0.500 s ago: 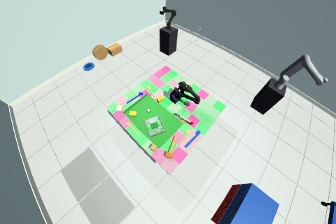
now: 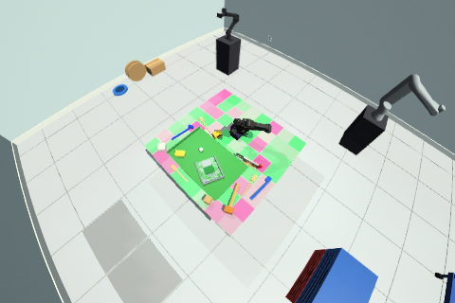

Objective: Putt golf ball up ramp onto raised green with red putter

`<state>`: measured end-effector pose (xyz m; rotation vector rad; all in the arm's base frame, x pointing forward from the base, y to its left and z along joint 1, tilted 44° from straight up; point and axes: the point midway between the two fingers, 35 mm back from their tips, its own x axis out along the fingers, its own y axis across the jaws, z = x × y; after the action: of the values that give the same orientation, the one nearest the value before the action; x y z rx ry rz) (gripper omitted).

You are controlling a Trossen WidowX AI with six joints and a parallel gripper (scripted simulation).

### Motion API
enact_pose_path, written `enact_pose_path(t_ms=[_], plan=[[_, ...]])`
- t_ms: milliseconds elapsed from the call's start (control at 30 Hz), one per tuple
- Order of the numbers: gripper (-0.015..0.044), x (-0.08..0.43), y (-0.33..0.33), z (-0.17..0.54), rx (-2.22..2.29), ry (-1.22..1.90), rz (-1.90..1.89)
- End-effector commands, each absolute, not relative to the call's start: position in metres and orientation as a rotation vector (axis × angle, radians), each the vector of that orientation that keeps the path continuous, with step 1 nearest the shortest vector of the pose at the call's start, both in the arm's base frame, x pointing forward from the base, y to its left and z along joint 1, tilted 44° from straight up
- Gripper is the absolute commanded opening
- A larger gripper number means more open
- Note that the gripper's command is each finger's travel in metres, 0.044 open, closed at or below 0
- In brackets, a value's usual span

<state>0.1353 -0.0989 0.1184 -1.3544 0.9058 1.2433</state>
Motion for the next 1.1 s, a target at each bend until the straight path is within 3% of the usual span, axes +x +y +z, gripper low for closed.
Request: enact_pose_path(t_ms=[0, 200, 433, 1067], plan=[[0.0440, 0.180, -0.056, 0.124, -1.240, 0.691, 1.275], [0.0440, 0.222, 0.026, 0.137, -0.957, 0.443, 1.409], [0.0440, 0.233, 0.117, 0.155, -0.553, 0.317, 1.615], [0.0440, 0.235, 0.133, 0.132, -0.542, 0.315, 1.621]])
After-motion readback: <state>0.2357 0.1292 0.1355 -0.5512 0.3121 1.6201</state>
